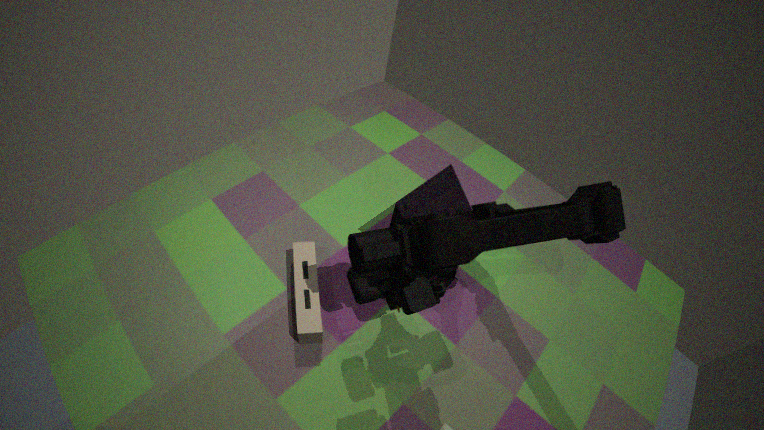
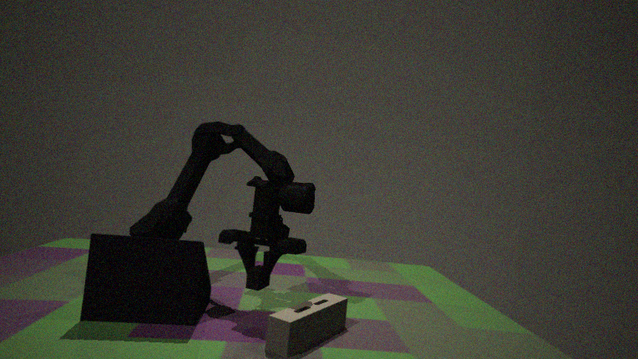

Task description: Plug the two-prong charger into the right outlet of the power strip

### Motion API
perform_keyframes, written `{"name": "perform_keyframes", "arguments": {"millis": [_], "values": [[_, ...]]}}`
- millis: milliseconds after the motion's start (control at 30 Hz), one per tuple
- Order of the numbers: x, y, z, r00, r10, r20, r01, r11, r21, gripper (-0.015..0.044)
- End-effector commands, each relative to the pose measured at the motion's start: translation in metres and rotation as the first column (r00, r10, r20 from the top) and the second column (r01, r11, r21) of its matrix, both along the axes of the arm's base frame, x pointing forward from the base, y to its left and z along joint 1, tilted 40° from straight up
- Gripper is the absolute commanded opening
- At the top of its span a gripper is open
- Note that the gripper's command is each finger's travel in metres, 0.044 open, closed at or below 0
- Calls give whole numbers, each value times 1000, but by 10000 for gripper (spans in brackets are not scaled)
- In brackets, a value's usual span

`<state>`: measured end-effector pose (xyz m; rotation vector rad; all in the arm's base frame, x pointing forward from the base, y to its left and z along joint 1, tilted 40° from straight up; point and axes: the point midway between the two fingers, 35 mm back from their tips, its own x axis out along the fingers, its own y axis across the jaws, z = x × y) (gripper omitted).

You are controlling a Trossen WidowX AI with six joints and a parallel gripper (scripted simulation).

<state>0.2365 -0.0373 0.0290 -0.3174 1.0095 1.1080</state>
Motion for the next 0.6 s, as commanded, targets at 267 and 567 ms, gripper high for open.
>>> {"name": "perform_keyframes", "arguments": {"millis": [267, 567], "values": [[0, -6, -11, 979, -156, -134, 159, 987, 14, 0], [0, -9, -18, 935, -268, -230, 278, 961, 10, 0]]}}
